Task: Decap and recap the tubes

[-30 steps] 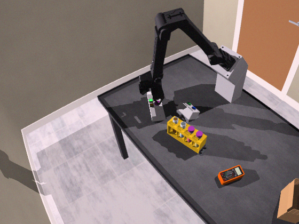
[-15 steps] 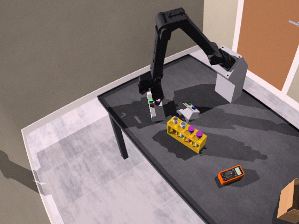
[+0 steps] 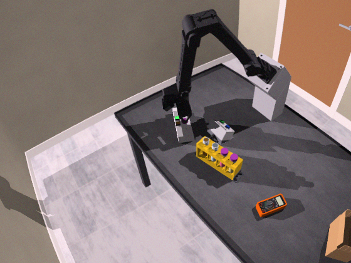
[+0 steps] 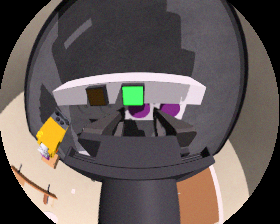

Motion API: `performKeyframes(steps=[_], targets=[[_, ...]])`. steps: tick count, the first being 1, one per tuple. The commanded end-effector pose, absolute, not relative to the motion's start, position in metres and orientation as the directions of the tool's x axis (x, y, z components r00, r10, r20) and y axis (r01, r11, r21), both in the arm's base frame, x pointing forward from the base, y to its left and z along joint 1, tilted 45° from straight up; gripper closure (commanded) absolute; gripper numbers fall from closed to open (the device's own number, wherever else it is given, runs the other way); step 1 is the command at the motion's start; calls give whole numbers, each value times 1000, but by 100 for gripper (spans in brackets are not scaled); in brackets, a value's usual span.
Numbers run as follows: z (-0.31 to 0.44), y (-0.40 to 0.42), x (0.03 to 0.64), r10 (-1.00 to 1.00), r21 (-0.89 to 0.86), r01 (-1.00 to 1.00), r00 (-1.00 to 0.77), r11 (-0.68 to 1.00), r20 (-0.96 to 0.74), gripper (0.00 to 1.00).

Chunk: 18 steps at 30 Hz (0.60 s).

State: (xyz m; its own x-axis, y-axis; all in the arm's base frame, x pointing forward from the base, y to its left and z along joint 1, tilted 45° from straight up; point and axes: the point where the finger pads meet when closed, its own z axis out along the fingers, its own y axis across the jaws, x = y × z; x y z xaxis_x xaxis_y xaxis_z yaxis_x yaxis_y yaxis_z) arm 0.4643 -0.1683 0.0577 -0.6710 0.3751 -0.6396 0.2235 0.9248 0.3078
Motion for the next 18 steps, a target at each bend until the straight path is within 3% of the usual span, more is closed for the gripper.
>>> performKeyframes(steps=[1, 18], targets=[[57, -170, 472, 382, 313, 228, -662, 922, -644, 53], [58, -167, 476, 376, 311, 221, -658, 924, -652, 53]])
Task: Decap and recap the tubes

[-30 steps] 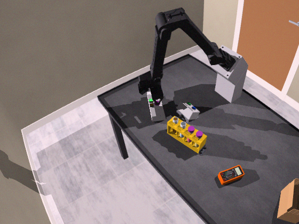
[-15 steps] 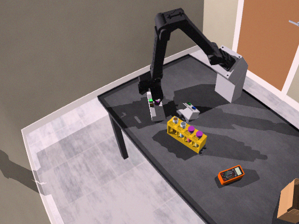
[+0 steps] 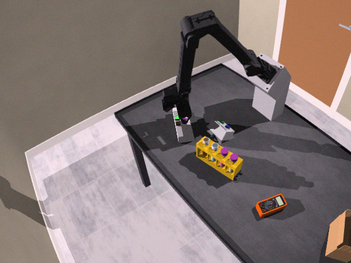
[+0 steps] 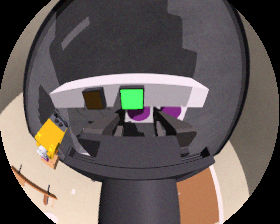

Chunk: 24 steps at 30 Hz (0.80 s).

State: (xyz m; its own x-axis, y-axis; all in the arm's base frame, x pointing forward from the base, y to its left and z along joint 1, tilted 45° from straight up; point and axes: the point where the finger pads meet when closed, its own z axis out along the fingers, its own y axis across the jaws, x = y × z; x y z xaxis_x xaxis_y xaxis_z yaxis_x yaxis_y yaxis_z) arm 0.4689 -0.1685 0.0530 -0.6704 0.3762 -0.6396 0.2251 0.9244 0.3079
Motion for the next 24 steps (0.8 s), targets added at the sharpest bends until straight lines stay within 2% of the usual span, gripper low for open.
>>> performKeyframes(steps=[1, 15, 16, 24], targets=[[57, -166, 476, 376, 311, 220, -660, 924, -651, 53], [51, -163, 475, 378, 313, 221, -667, 924, -642, 53], [55, -169, 472, 377, 307, 225, -663, 925, -647, 100], [55, -169, 472, 377, 307, 225, -663, 925, -647, 100]])
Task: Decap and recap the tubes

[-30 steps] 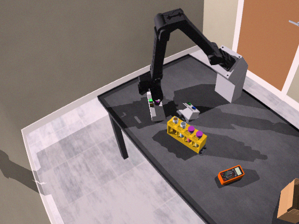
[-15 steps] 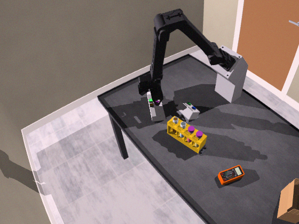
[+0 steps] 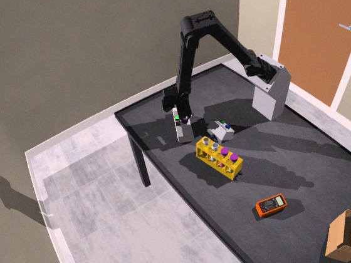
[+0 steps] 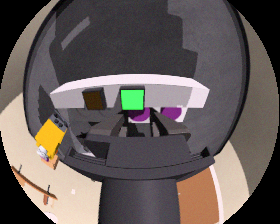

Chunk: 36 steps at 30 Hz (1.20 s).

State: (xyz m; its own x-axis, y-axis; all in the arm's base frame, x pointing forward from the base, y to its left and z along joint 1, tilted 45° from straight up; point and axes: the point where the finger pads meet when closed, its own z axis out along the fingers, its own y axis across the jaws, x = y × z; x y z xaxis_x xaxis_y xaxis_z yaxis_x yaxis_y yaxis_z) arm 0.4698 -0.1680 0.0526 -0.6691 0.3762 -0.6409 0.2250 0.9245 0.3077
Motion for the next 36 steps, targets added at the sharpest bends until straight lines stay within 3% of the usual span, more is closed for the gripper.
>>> performKeyframes(steps=[1, 36], targets=[[55, -169, 472, 377, 307, 225, -663, 925, -647, 100], [154, -181, 376, 371, 298, 226, -656, 927, -657, 100]])
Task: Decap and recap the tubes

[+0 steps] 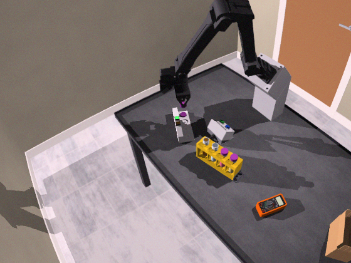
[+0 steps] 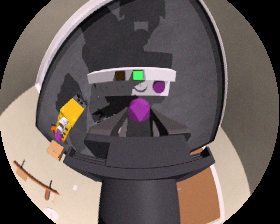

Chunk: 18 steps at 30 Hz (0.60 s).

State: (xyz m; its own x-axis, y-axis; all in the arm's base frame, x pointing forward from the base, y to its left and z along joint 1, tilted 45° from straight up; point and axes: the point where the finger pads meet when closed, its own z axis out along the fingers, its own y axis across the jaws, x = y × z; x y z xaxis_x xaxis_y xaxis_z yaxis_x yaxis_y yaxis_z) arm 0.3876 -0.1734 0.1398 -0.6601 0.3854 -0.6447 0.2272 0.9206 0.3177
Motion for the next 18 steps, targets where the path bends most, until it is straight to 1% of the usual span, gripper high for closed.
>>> performKeyframes(steps=[1, 5, 6, 9, 10, 12, 14, 15, 18], targets=[[159, -182, 374, 369, 296, 225, -653, 928, -661, 100], [166, -183, 372, 366, 293, 224, -650, 930, -666, 100], [155, -161, 371, 278, 242, 151, -687, 958, -671, 100], [159, -138, 372, 43, 73, -13, -697, 997, -716, 100], [159, -138, 372, 29, 64, -24, -697, 998, -717, 100], [162, -122, 374, -94, -30, -105, -683, 994, -724, 100], [162, -122, 374, -94, -30, -105, -683, 994, -724, 100], [163, -114, 374, -222, -123, -194, -660, 973, -718, 100], [163, -97, 373, -360, -222, -290, -629, 931, -689, 100]])
